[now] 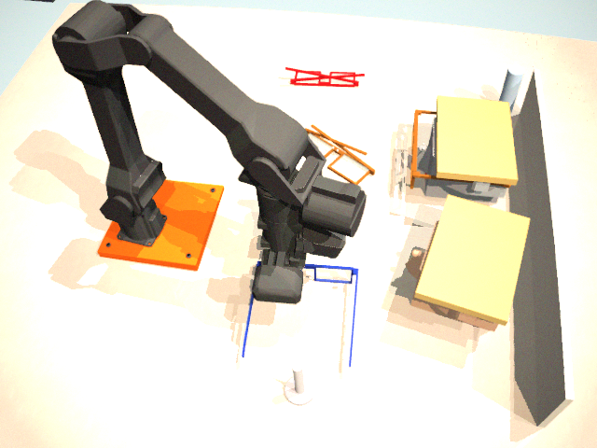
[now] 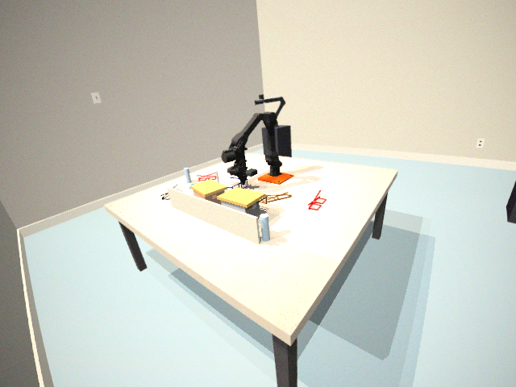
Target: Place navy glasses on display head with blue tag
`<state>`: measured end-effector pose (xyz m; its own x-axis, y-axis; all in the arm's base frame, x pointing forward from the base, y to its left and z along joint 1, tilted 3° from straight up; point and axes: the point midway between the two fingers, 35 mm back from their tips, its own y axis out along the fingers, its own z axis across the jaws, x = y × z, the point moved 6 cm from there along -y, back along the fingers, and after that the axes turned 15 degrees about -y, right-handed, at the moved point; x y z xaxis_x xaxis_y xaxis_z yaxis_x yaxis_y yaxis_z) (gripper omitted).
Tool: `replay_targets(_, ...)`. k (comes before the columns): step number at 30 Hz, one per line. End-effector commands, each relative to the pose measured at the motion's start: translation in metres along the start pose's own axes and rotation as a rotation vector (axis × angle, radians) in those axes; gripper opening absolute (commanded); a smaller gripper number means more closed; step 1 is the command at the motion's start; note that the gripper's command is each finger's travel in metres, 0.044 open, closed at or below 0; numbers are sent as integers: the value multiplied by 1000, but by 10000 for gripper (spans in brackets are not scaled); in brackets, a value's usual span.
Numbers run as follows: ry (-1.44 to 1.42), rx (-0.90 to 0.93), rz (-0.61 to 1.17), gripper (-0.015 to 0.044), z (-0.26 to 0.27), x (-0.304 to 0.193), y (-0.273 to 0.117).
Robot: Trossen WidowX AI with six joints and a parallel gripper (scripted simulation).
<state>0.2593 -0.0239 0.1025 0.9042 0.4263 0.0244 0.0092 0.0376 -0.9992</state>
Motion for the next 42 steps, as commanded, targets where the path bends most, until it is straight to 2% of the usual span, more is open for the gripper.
replay_targets(1, 0, -1, 1, 0, 0, 0, 0)
replay_targets(8, 0, 0, 1, 0, -1, 1, -8)
replay_targets(26, 3, 5, 3, 0, -4, 4, -95)
replay_targets(32, -18, 12, -3, 0, -7, 2, -99)
replay_targets(42, -222, 65, -76, 0, -24, -15, -105)
